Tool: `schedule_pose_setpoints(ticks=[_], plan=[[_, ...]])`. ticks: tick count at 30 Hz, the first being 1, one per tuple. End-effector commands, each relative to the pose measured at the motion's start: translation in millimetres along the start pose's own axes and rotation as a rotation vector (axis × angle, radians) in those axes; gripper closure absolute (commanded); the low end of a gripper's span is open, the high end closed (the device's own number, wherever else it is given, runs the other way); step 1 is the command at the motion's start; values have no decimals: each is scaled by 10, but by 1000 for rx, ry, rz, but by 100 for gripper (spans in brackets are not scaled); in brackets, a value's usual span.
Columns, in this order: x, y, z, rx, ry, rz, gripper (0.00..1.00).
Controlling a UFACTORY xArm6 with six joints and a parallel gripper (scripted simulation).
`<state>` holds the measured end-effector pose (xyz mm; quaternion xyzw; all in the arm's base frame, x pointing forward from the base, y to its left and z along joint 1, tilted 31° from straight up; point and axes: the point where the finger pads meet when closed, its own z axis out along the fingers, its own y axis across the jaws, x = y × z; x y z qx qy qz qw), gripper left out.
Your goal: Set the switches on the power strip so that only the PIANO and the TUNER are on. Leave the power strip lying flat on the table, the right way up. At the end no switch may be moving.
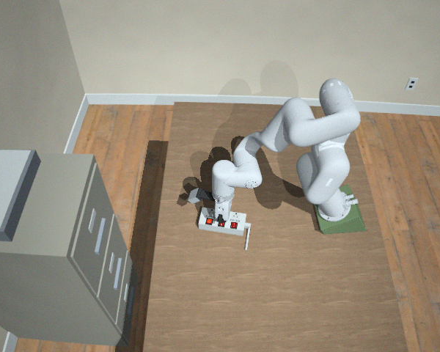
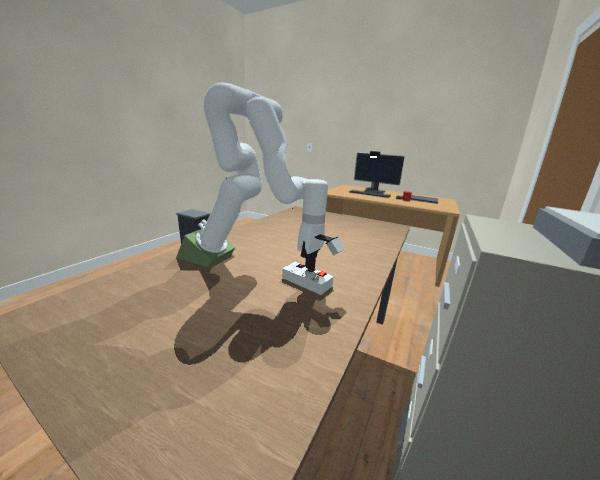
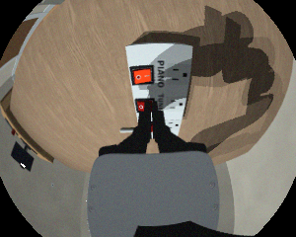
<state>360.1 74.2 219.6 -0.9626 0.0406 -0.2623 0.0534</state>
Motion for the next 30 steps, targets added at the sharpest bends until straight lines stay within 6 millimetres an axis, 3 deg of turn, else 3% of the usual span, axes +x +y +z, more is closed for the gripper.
schedule_pose_setpoints(ticks=[1,30], plan=[[13,-4,-9,1,3,0,100],[13,-4,23,1,3,0,100]])
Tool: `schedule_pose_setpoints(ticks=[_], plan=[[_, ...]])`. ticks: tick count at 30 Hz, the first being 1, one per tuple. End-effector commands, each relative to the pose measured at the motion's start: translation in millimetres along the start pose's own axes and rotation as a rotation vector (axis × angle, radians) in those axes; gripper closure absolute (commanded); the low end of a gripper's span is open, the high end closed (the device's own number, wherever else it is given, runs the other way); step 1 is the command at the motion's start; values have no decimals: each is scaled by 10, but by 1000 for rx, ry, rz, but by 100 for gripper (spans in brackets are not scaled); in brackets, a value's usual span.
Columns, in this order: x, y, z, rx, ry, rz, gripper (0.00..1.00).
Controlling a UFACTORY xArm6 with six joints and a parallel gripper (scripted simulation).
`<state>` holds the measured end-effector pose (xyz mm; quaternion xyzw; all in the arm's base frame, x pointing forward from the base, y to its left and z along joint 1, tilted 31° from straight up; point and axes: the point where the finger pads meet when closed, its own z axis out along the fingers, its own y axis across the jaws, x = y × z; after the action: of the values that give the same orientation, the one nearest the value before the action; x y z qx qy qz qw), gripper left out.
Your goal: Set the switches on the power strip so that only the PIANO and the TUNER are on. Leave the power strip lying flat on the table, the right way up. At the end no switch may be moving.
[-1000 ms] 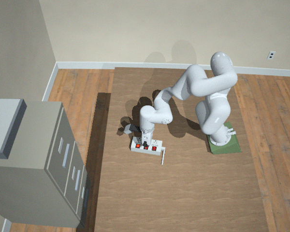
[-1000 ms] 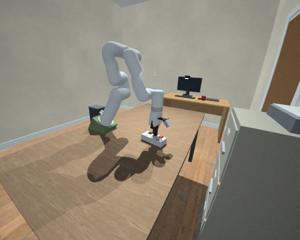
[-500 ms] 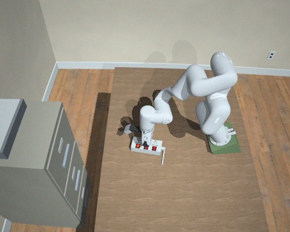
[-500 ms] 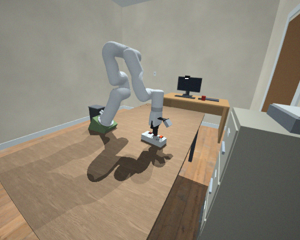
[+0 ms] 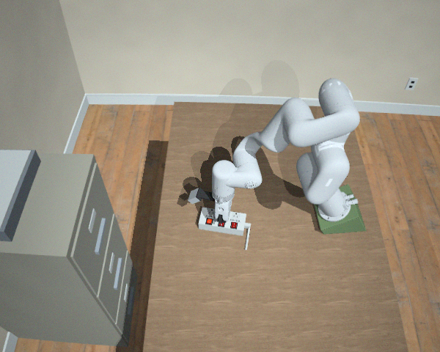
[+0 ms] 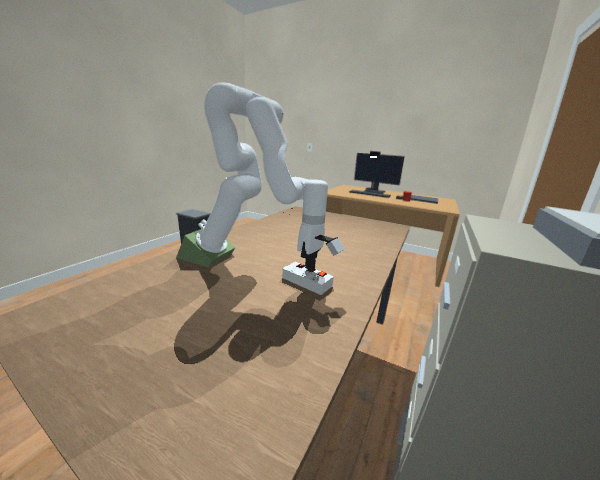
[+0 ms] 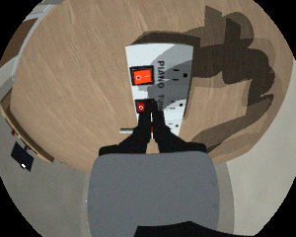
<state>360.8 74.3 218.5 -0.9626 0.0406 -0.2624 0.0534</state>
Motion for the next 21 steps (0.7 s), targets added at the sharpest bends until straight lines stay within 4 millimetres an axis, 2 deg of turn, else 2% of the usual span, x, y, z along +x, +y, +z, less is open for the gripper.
schedule_pose_setpoints(ticks=[1,21], plan=[[13,-4,13,1,3,0,100],[13,-4,68,1,3,0,100]])
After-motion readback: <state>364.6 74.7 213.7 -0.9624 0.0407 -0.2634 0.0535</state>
